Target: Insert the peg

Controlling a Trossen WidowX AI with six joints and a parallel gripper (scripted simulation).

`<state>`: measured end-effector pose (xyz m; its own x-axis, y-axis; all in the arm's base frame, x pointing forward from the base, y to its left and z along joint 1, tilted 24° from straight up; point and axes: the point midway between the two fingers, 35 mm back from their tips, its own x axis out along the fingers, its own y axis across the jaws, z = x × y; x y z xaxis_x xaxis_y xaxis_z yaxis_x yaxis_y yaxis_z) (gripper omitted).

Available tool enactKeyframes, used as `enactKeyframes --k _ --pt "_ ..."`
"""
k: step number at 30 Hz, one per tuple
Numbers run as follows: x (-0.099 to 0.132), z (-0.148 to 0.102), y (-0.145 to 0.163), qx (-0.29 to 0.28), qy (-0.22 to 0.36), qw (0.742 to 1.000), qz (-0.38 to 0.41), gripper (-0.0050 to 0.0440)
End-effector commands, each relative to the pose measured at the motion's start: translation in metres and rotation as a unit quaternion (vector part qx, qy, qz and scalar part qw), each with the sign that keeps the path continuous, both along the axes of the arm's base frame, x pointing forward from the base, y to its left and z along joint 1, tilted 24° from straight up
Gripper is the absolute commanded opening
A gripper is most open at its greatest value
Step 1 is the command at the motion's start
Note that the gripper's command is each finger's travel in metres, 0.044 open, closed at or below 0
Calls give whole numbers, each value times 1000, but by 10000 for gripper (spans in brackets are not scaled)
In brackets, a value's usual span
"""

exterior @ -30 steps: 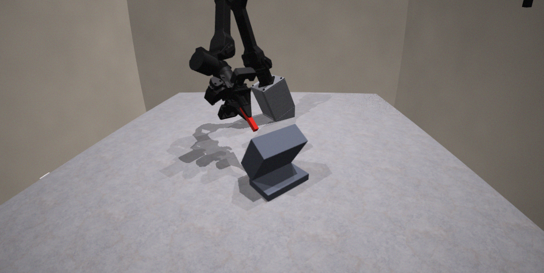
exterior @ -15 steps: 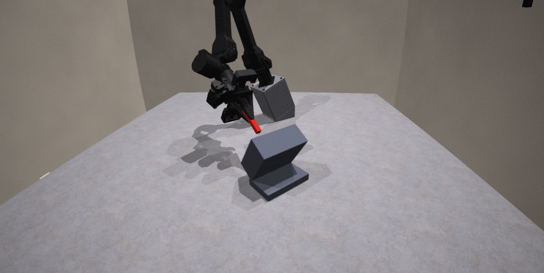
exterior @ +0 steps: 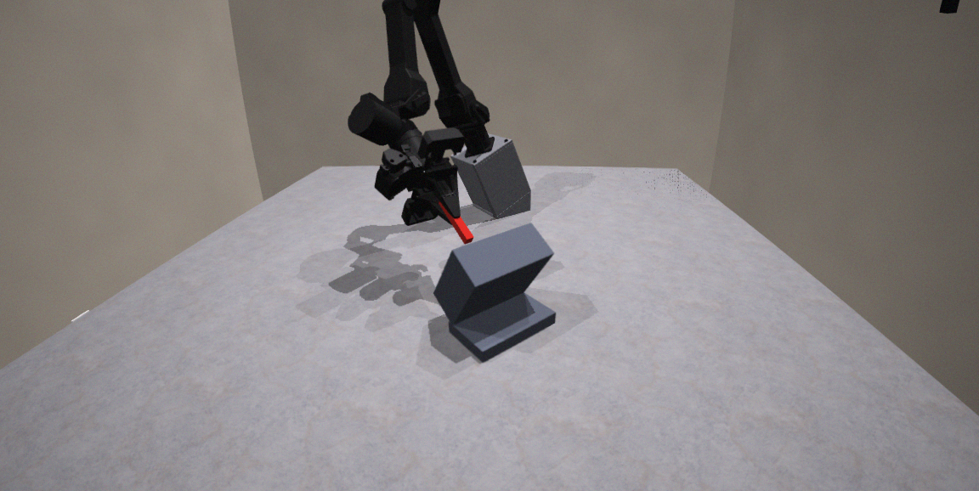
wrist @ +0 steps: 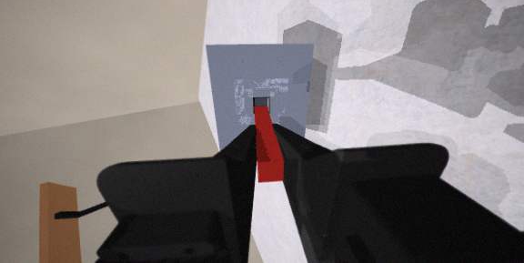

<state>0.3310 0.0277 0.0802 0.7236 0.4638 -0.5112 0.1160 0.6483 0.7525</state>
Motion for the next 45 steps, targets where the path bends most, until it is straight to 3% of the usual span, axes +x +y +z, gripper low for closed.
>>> enactKeyframes --k 1,19,45 --pt "1 2 0 3 -4 1000 0 0" --pt "19 -10 12 4 -4 1000 0 0" --pt "15 -8 10 3 -4 1000 0 0"
